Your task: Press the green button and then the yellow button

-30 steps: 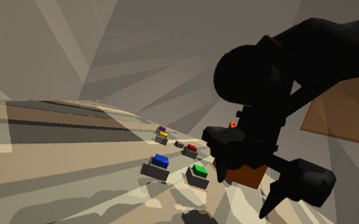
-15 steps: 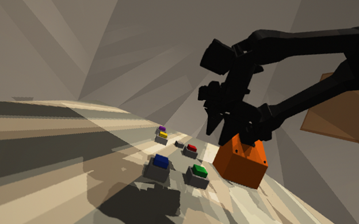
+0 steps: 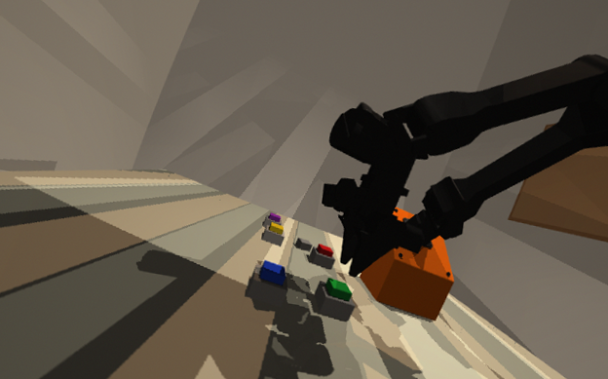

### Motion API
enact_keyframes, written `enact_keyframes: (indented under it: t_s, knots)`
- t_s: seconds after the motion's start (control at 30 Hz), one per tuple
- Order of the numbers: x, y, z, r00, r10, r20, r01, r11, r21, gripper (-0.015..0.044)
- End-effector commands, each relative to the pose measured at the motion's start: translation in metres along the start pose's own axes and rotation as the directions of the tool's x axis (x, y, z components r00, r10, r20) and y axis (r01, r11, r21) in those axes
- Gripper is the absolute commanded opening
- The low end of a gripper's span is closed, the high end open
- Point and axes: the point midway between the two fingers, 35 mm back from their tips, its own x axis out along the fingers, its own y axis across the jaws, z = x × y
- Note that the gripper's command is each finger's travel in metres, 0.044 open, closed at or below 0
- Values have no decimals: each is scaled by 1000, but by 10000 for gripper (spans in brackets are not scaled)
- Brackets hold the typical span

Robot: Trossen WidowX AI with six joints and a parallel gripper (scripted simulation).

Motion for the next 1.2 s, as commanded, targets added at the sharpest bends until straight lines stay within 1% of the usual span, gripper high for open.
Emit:
enact_keyframes:
  t_s: [0.0, 0.3, 0.97, 1.17]
  knots:
    - [3, -2, -1, 1000, -4, -1, 4, 1000, 8, 20]
    - [4, -2, -1, 1000, -4, -1, 4, 1000, 8, 20]
    - [35, -2, -2, 1000, -3, -2, 3, 1000, 9, 20]
    - [38, -2, -2, 1000, -3, -2, 3, 1000, 9, 20]
